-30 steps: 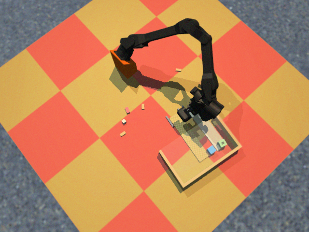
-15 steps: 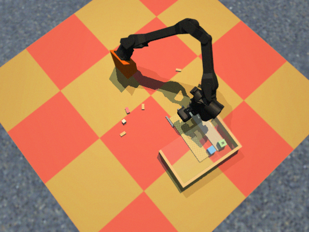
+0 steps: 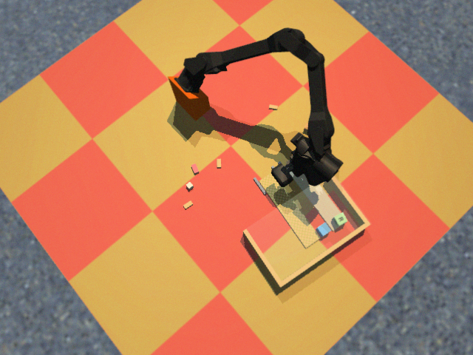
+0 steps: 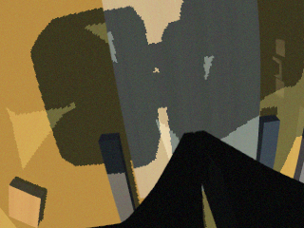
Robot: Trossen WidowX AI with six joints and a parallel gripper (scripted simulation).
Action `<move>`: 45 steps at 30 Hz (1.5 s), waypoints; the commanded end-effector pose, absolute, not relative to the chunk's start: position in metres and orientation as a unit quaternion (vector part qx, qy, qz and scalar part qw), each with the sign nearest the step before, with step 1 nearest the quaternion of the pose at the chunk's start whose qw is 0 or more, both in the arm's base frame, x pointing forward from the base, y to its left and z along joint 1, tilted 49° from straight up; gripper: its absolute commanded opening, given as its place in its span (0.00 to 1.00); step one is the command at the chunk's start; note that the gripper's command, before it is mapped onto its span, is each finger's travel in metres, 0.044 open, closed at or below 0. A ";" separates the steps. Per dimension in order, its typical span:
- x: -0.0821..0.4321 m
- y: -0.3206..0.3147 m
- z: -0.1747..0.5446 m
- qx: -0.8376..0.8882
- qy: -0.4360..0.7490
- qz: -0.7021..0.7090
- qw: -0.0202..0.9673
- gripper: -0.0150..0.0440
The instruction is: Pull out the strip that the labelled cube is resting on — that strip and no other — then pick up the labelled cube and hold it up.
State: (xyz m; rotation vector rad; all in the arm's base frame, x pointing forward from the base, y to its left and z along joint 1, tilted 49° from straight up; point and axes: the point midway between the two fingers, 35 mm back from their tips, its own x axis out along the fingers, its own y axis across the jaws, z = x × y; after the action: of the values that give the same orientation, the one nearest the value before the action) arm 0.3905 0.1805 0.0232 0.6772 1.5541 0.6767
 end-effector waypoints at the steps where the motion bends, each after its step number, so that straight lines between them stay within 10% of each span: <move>1: 0.390 0.182 0.022 0.294 0.675 0.292 0.610 0.25; 45: 0.347 0.183 0.024 0.294 0.676 0.292 0.610 0.25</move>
State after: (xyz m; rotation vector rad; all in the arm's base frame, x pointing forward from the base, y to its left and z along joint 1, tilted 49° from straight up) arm 0.3573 0.1800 0.0265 0.6803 1.5392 0.6763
